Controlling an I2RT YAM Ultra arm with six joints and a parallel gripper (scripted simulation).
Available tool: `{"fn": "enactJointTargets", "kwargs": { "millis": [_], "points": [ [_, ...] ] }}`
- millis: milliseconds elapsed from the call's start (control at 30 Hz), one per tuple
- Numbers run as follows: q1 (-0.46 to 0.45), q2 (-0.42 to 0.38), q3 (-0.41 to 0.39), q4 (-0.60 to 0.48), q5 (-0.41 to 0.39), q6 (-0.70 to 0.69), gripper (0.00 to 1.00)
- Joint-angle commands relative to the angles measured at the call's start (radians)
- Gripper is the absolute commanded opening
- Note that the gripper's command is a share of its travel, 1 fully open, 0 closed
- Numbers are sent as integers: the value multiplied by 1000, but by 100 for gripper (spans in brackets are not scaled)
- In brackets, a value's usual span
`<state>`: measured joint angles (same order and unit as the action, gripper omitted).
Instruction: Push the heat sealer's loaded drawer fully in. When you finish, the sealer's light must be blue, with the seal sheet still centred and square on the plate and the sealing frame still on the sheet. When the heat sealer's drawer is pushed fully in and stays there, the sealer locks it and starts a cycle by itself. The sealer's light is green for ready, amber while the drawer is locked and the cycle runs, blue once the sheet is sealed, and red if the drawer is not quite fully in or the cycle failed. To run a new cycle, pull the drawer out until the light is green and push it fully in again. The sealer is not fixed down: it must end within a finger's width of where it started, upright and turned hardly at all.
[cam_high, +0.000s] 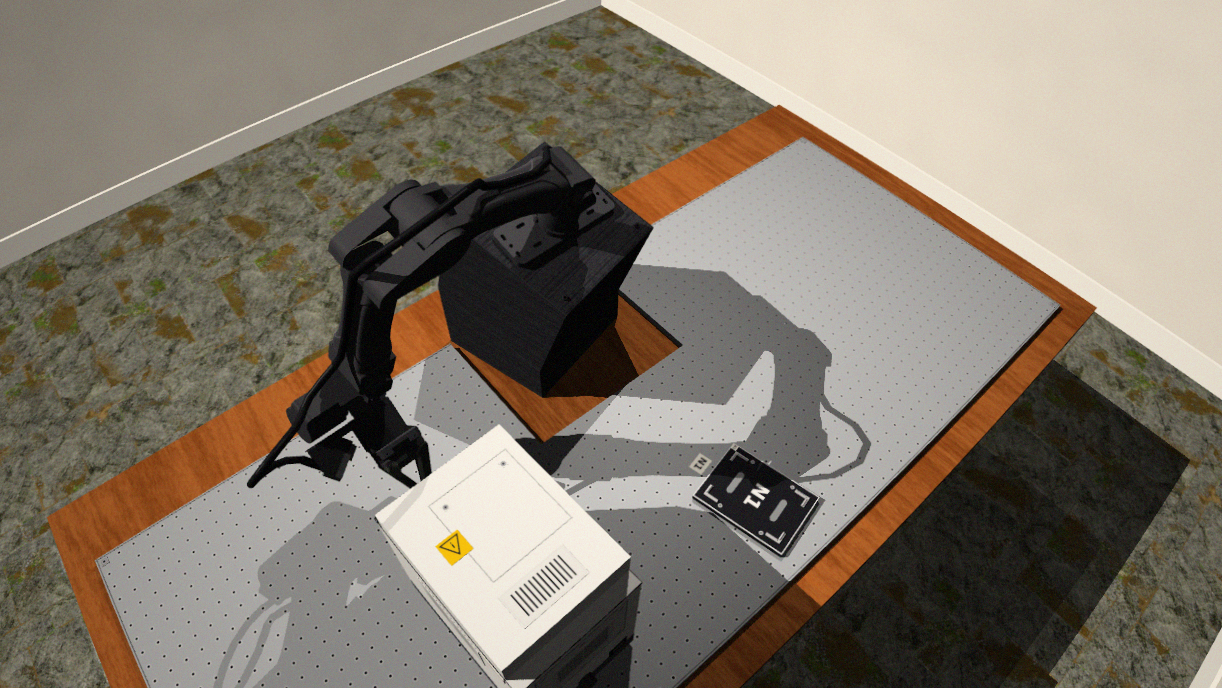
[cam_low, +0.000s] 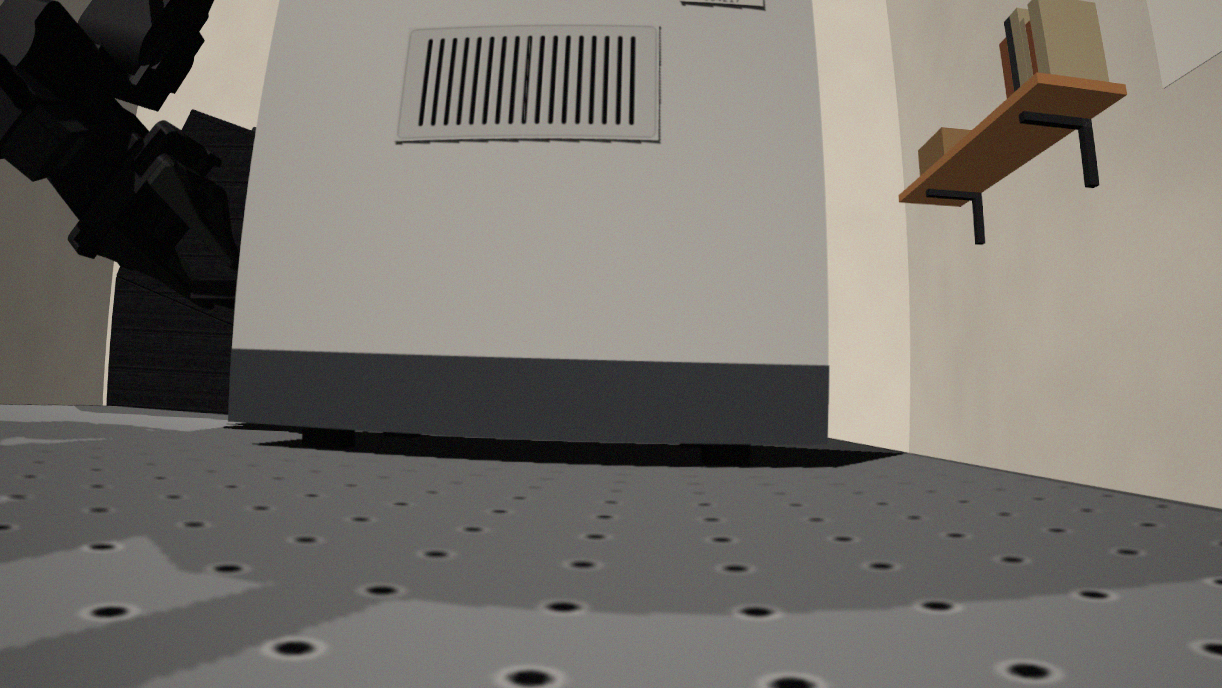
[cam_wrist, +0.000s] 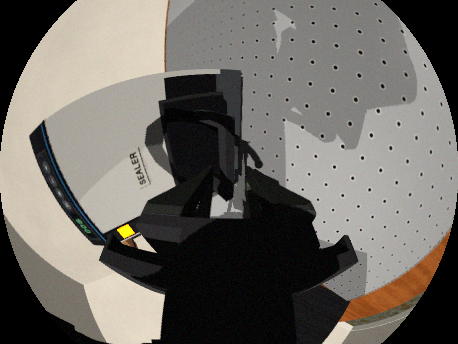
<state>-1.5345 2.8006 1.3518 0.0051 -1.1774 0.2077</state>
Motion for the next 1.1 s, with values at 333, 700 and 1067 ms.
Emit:
{"fn": "enactJointTargets", "kwargs": {
  "millis": [333,700,1067],
  "points": [
    [-63,-40,57,-195,-21,-155,30],
    [-109,-39,86,-343,-17,-273,30],
    [-147,-39,117,-471,3,-373,30]
  ]
}}
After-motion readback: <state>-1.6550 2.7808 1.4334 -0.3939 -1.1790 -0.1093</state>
